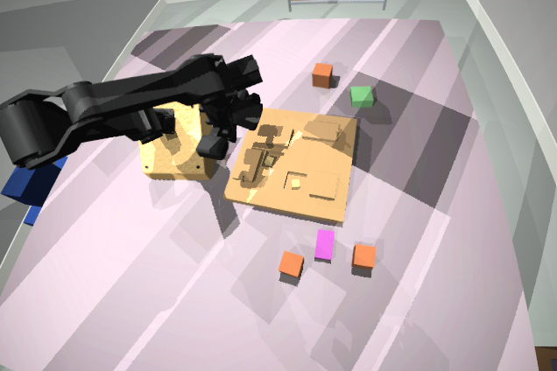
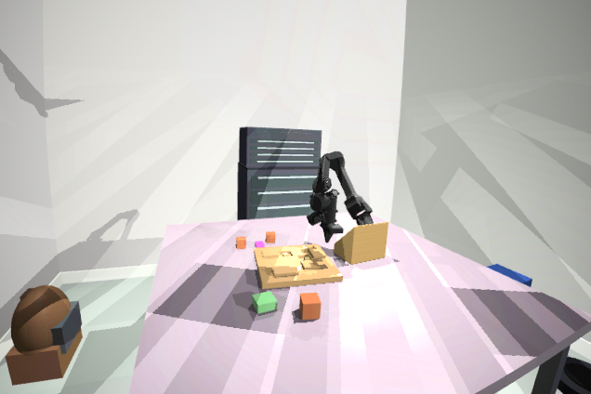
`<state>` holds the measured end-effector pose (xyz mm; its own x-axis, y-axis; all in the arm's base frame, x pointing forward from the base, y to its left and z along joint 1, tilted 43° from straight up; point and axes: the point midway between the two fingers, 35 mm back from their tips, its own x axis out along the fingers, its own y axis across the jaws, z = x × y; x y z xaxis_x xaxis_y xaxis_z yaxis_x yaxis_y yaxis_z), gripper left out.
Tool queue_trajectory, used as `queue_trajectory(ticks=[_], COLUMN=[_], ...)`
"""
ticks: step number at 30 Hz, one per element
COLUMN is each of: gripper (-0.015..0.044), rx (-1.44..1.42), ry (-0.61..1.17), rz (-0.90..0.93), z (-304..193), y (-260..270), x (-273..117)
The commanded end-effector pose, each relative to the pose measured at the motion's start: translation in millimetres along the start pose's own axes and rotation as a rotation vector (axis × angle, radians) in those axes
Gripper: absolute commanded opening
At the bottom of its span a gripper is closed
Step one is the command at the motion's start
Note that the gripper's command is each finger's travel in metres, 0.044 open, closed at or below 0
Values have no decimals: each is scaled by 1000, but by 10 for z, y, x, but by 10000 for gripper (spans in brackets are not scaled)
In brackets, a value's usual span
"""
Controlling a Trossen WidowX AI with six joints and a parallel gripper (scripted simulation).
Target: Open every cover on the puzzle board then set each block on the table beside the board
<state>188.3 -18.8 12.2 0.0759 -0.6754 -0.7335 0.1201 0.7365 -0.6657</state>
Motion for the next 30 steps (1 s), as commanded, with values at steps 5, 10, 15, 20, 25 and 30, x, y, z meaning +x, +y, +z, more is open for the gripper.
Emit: queue_trajectory(ticks=[5, 10, 15, 20, 25, 30], gripper=[0, 0, 0, 0, 0, 0], rx=[4, 4, 4, 4, 4, 3], ry=[6, 6, 6, 6, 6, 6], rz=[3, 3, 4, 5, 6, 6], z=[-15, -15, -13, -9, -7, -5], y=[4, 4, 7, 12, 17, 20], x=[3, 3, 27, 77, 127, 177])
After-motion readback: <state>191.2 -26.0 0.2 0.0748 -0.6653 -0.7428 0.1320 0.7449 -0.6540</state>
